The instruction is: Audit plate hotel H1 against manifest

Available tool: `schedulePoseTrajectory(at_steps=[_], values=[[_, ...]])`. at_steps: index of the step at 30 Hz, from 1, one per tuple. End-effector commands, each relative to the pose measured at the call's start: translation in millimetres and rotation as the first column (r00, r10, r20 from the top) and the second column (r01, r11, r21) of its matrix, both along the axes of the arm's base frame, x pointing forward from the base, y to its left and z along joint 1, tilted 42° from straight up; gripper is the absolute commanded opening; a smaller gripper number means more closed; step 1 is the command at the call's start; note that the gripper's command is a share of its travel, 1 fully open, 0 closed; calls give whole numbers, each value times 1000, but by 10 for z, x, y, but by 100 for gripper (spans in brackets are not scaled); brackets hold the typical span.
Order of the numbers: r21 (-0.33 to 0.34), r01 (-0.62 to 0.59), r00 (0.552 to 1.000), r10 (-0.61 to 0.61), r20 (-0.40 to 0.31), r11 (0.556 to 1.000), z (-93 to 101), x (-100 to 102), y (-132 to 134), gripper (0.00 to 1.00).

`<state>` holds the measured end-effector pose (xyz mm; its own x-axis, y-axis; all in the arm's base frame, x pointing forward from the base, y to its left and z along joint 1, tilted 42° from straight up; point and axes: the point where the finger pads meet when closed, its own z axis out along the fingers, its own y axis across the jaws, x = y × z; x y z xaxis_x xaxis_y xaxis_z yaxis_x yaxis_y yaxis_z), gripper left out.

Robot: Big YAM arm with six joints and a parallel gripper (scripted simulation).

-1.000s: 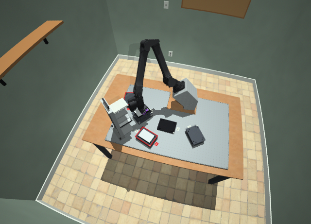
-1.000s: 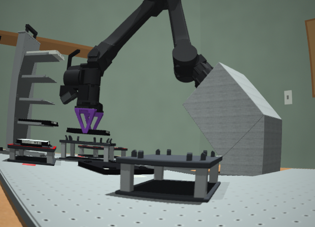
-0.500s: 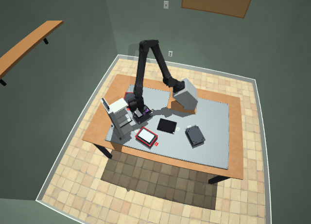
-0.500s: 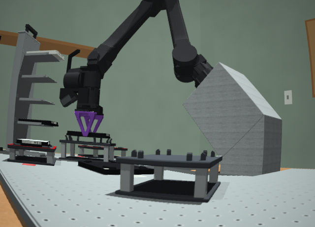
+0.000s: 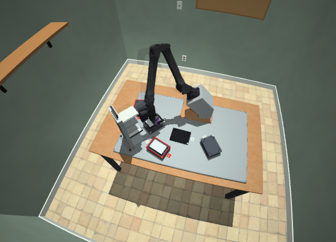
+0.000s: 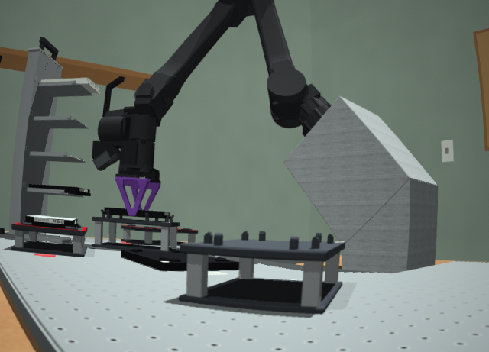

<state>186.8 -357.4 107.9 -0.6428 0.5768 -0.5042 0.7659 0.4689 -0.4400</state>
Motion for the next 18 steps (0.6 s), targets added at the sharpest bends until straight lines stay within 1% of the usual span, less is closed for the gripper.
schedulePoseTrajectory(at_steps=[1, 4, 5, 7, 9, 10, 11, 18], values=[[0, -15, 1000, 15, -7, 1000, -49, 8, -4, 86], [0, -11, 1000, 11, -7, 1000, -54, -7, -16, 86], [-10, -9, 1000, 9, -1, 1000, -13, -14, -27, 86], [0, -10, 1000, 10, -8, 1000, -69, -13, -32, 86], [0, -14, 1000, 14, -8, 1000, -77, 0, -31, 86], [-16, -10, 1000, 10, 10, 1000, 36, 43, -53, 86], [-16, -10, 1000, 10, 10, 1000, 36, 44, -52, 100], [-16, -10, 1000, 10, 10, 1000, 36, 44, -52, 100]])
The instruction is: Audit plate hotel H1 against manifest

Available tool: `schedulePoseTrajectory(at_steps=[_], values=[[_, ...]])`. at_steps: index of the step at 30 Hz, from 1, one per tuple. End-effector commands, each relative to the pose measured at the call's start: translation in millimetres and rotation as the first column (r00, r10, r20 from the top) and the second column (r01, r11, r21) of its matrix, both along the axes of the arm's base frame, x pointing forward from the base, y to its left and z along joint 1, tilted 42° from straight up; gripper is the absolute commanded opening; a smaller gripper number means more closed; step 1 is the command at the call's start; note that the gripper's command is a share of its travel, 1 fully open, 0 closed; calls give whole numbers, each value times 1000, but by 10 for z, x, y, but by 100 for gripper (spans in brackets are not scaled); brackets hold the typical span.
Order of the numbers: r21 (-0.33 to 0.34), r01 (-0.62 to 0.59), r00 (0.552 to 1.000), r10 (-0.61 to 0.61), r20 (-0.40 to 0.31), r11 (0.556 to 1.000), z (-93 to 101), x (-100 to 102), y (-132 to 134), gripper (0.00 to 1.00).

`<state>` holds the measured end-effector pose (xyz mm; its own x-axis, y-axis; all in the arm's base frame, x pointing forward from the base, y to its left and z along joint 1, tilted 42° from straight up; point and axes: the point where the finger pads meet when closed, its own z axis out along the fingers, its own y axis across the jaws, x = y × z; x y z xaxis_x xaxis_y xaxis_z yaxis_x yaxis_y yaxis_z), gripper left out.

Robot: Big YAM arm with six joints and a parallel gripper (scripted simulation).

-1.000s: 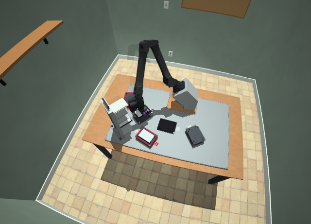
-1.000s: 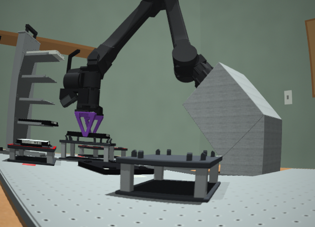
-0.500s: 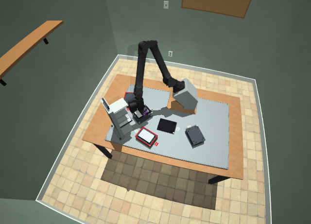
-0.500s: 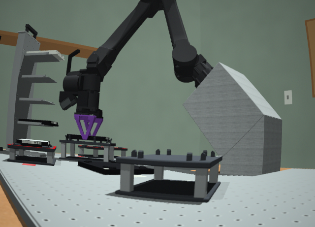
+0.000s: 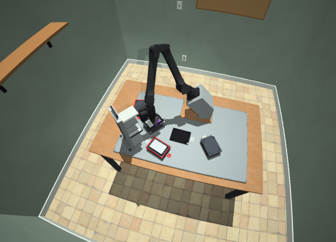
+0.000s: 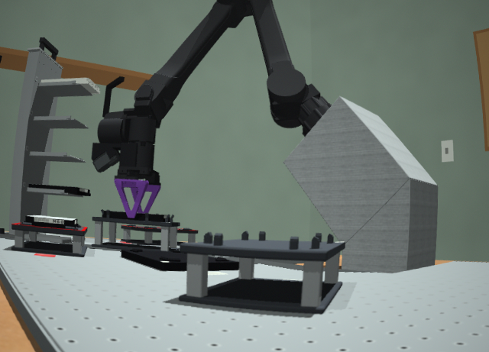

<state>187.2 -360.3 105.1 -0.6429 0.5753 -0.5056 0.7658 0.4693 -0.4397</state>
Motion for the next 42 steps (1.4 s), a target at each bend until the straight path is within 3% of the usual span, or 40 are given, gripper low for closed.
schedulePoseTrajectory(at_steps=[1, 7, 8, 14, 18, 21, 22, 30, 31, 32, 34, 42], values=[[-15, -9, 1000, 9, 9, 1000, 65, 39, -23, 100], [-15, -9, 1000, 9, 9, 1000, 65, 39, -23, 100], [-7, -27, 1000, 27, -3, 1000, 69, 38, 84, 100], [-9, -12, 1000, 12, 9, 1000, 223, 37, 213, 100], [-30, -12, 1000, 13, 28, 999, 451, 101, 230, 100], [-20, 2, 1000, -2, 20, 1000, 439, 67, 207, 100], [-34, -12, 999, 13, 32, 999, 533, 115, 261, 100], [-36, -11, 999, 13, 36, 999, 741, 117, 435, 100], [-18, -9, 1000, 9, 15, 1000, 608, 58, 434, 100], [-29, 2, 1000, -1, 31, 1000, 752, 87, 403, 100], [-36, -11, 999, 13, 37, 999, 826, 127, 469, 100], [-36, -11, 999, 13, 40, 999, 954, 127, 580, 100]])
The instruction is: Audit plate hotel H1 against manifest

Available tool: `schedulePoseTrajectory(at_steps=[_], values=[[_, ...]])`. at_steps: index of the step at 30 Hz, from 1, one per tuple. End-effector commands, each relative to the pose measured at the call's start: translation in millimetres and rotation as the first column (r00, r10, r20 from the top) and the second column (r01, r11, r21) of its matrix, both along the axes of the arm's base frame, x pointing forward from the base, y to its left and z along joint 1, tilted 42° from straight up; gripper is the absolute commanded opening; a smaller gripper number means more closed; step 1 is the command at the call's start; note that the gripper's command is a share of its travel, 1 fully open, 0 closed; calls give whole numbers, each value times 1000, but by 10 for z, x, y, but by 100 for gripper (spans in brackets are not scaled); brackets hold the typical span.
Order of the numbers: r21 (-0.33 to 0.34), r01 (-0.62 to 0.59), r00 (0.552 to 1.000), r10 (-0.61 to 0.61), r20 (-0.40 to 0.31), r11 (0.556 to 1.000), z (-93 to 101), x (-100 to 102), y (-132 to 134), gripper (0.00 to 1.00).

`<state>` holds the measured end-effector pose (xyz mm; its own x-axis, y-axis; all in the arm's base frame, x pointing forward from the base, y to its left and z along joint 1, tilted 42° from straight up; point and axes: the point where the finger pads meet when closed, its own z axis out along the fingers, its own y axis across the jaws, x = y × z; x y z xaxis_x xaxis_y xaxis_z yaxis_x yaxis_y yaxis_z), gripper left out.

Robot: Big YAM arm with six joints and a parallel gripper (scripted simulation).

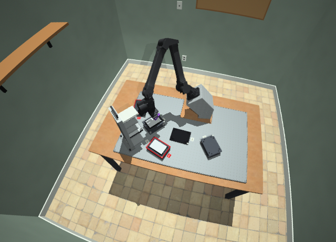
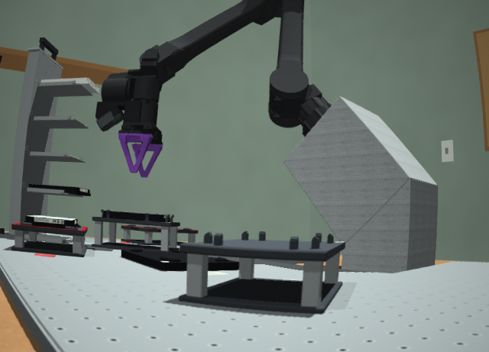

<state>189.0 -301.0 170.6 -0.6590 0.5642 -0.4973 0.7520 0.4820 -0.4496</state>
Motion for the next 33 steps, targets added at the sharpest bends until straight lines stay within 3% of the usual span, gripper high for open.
schedulePoseTrajectory(at_steps=[1, 10, 13, 15, 27, 30, 33], values=[[-35, 6, 999, -4, 54, 999, 320, 109, 5, 100], [-35, 6, 998, -4, 57, 999, 508, 107, 173, 100], [-19, 14, 999, -14, 40, 1000, 454, 97, 161, 100], [-35, 6, 998, -4, 58, 999, 571, 106, 229, 100], [-32, 6, 998, -4, 61, 999, 811, 101, 453, 100], [-16, 10, 999, -9, 40, 1000, 754, 115, 446, 100], [-32, 6, 998, -4, 64, 999, 895, 97, 530, 100]])
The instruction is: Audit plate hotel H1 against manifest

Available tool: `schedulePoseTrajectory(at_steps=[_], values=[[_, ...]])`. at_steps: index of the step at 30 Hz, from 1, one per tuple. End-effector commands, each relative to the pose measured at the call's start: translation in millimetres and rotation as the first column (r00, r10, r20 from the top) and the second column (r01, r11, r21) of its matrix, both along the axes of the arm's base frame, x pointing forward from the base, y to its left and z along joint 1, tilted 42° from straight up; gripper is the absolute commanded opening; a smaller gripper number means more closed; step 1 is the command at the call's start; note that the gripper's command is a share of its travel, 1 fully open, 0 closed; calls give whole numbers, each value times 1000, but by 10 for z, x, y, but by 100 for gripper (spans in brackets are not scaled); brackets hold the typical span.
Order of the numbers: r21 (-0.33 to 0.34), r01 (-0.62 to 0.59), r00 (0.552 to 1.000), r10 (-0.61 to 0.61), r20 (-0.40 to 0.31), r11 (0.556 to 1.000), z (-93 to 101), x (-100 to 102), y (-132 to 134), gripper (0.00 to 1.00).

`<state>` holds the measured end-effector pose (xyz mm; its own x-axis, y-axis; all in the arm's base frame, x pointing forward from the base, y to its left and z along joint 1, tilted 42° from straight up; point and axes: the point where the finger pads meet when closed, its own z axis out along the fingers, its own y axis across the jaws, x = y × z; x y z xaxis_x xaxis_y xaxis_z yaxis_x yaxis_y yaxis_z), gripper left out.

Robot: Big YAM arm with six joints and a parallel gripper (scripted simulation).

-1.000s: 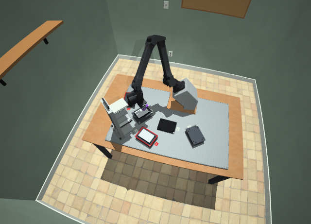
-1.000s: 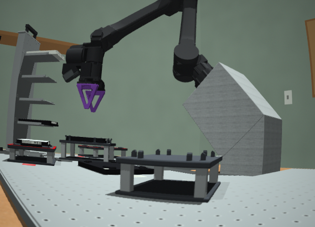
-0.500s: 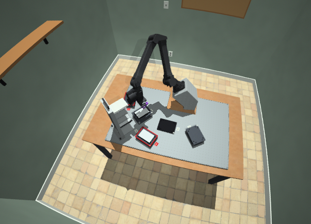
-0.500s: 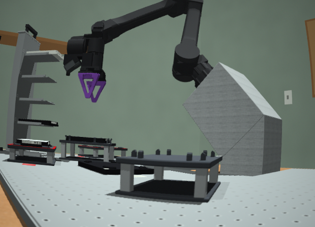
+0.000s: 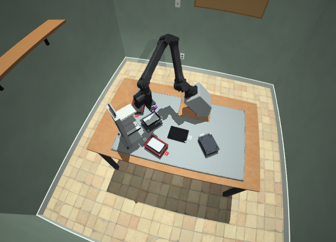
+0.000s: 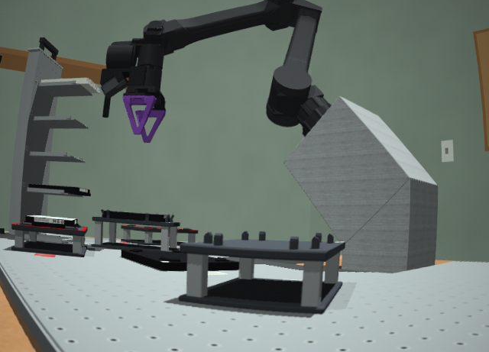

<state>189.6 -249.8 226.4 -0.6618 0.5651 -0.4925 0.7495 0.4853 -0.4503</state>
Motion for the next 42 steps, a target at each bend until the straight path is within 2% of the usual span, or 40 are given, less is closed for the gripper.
schedulePoseTrajectory(at_steps=[1, 3, 6, 9, 30, 31, 42], values=[[-36, 8, 998, -6, 68, 999, 357, 91, 36, 100], [-31, 8, 998, -6, 62, 999, 364, 99, 57, 100], [-20, 7, 999, -6, 45, 1000, 270, 166, 83, 100], [4, 7, 1000, -7, 4, 1000, -6, 140, 196, 100], [1, 5, 1000, -5, 4, 1000, -301, 499, 524, 100], [-27, -1, 998, 3, 59, 1000, -235, 540, 538, 100], [-163, -71, 987, 93, 132, 984, -484, 718, 782, 100]])
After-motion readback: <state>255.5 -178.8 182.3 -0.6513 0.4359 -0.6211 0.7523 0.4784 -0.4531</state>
